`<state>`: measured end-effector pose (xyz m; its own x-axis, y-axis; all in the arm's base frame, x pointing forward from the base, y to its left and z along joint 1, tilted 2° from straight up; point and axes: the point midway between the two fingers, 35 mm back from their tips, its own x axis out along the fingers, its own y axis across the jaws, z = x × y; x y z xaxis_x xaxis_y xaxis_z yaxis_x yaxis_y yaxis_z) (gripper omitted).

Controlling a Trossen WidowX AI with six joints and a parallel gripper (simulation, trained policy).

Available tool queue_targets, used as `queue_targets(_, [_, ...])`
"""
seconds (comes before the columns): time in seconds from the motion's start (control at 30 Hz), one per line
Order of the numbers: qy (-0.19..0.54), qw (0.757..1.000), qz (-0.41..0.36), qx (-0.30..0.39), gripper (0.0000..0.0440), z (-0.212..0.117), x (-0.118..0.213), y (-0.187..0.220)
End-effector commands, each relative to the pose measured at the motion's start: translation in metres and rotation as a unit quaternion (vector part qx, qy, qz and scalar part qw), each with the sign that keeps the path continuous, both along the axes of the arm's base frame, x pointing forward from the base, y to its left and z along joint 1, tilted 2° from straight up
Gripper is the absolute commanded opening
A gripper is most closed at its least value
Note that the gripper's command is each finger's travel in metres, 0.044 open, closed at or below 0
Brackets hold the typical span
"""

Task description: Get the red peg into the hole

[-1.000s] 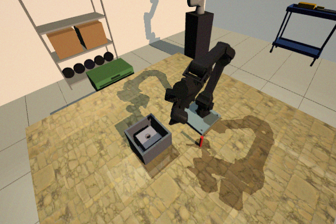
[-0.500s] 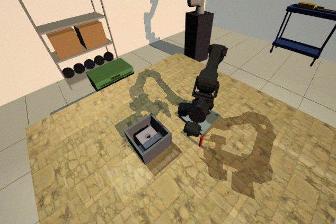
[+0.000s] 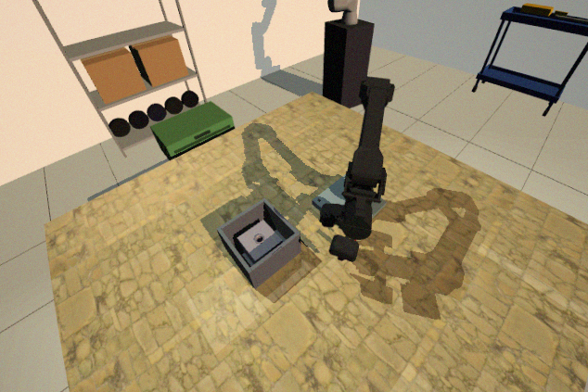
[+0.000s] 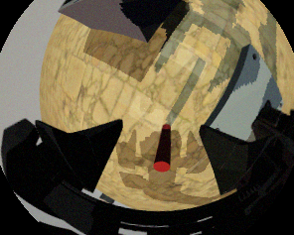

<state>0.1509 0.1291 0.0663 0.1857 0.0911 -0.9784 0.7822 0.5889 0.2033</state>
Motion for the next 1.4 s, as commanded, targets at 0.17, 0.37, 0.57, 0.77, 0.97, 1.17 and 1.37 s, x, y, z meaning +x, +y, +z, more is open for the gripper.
queue_targets(0.17, [0.015, 0.999, -0.026, 0.03, 0.0339, -0.026, -0.004, 0.01])
queue_targets(0.37, [0.034, 0.998, -0.029, 0.046, 0.0182, -0.028, -0.007, 0.012])
queue_targets(0.57, [0.053, 0.996, -0.028, 0.061, 0.0033, -0.028, -0.008, 0.013])
queue_targets(0.77, [0.034, 0.997, -0.015, 0.063, 0.0, -0.015, 0.002, 0.013])
queue_targets(0.97, [-0.003, 0.998, 0.006, 0.055, 0.0, 0.01, 0.016, 0.01])
queue_targets(1.17, [-0.04, 0.998, 0.018, 0.046, 0.0, 0.04, 0.033, 0.003])
queue_targets(1.37, [-0.07, 0.997, 0.019, 0.032, 0.0, 0.066, 0.051, -0.008])
